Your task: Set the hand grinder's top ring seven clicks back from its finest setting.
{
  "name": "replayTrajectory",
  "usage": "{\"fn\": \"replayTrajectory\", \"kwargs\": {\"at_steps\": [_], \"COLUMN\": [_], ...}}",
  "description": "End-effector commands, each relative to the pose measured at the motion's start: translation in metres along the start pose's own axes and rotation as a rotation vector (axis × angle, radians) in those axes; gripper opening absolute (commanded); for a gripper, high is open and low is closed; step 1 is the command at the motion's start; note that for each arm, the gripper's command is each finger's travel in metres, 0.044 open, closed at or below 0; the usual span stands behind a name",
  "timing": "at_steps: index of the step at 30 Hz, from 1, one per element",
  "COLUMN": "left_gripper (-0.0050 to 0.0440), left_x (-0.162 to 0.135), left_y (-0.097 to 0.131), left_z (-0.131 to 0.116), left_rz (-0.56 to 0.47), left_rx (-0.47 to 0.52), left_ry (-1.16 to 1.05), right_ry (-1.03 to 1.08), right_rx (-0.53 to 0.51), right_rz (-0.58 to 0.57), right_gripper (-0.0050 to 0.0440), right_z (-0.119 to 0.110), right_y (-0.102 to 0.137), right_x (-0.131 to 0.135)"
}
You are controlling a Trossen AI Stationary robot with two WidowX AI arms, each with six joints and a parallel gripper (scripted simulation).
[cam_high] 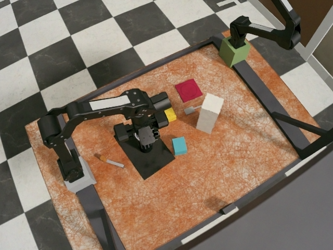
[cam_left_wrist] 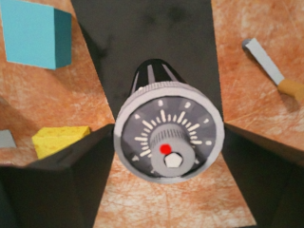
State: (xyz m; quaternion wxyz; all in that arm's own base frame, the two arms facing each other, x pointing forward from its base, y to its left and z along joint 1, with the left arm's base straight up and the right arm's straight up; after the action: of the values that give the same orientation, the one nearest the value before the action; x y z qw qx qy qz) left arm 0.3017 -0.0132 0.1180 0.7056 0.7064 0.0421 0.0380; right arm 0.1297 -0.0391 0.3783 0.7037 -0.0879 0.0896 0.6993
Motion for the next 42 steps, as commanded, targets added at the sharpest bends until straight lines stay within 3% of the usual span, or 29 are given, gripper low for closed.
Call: {"fn": "replayTrajectory", "kwargs": {"at_steps": [1,13,24,28,30,35,37,42], "left_gripper": [0.0292,0.0292,0.0292,0.0388,0.04,0.04,0.04,0.04], "left_x": [0.0021,0.0018,0.0018,0.0025,0.0025,0.0017,0.0017,0.0008], "left_y": [0.0079,0.0079,0.0079,0.008,0.008,0.0097,0.0097,0.0112], "left_z": [0.001,0.0011,0.0011,0.0006,0.0006,-0.0001,-0.0001,-0.0003], "left_rz": [0.03,0.031,0.031,0.031,0.031,0.034,0.034,0.037], "left_rx": [-0.002,0.002,0.002,0.001,0.001,-0.007,-0.007,-0.014], "left_ry": [-0.083,-0.277,-0.281,-0.274,-0.274,0.045,0.045,0.396], "right_ry": [0.006,0.006,0.006,0.006,0.006,0.006,0.006,0.006], "right_rx": [-0.003,-0.003,-0.003,-0.003,-0.003,-0.003,-0.003,-0.003], "right_rz": [0.003,0.003,0.003,0.003,0.003,0.003,0.003,0.003], "right_gripper": [0.04,0.04,0.04,0.04,0.04,0.04,0.04,0.04], "right_z": [0.0034,0.0034,0.0034,0.0034,0.0034,0.0034,0.0034,0.0034], "right_y": [0.0,0.0,0.0,0.0,0.0,0.0,0.0,0.0], "right_x": [-0.0001,-0.0001,-0.0001,-0.0001,-0.0001,-0.0001,-0.0001,-0.0001]}}
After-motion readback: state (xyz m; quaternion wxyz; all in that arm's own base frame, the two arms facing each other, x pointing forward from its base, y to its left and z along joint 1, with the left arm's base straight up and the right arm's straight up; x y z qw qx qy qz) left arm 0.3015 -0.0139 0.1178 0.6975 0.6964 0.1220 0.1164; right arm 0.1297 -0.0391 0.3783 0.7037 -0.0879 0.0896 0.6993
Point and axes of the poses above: on each arm, the point midway between the two fingers, 35 mm back from their tips, its own y axis back along the fingers, its own x axis across the jaws, z = x × y, the point moved 3 cm from there along y, back along the fingers, and after that the axes turned 15 degrees about y, right-handed, at the moved point
